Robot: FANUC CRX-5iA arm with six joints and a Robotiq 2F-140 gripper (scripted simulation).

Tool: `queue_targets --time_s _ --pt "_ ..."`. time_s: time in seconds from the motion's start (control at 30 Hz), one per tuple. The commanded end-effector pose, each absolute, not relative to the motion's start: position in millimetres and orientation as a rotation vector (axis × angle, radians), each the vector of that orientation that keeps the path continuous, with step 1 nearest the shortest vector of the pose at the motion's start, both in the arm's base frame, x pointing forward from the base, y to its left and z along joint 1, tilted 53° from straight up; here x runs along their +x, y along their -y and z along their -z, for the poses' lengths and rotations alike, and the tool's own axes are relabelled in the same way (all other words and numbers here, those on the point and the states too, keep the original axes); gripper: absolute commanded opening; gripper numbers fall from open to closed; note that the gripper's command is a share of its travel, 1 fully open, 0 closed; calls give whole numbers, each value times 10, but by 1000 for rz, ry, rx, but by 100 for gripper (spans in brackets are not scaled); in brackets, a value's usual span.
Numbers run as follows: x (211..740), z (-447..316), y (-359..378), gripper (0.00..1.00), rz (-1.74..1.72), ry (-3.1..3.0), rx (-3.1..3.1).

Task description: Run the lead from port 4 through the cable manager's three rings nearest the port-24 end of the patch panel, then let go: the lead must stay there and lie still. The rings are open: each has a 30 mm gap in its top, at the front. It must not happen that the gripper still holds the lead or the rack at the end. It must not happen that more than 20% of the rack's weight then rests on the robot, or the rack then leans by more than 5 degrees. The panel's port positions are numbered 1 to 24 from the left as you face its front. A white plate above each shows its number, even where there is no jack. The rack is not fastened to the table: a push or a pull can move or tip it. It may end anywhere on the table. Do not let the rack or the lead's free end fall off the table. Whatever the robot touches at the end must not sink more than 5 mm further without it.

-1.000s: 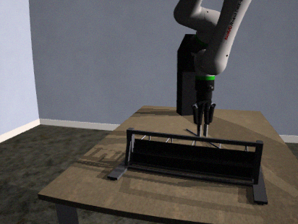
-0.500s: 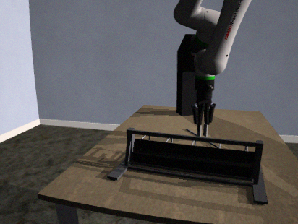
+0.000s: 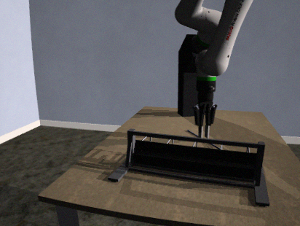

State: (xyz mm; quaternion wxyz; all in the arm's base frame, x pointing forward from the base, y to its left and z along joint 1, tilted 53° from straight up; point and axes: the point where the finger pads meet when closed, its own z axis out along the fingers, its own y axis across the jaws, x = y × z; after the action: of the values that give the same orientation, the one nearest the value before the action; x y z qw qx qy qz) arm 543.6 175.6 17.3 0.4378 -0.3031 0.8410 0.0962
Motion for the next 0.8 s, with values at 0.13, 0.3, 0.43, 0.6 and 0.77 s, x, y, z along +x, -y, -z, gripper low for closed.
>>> queue_targets --time_s 0.13,0.3,0.43,0.6,0.77 --pt "5445 -165 -1761 20 -239 -2091 -753" --pt "5451 -160 -1764 20 -239 -2091 -753" --pt "5459 -153 -1769 20 -239 -2091 -753" --pt "5471 -143 -1777 20 -239 -2091 -753" --pt "5482 -133 -1784 20 -239 -2091 -753"
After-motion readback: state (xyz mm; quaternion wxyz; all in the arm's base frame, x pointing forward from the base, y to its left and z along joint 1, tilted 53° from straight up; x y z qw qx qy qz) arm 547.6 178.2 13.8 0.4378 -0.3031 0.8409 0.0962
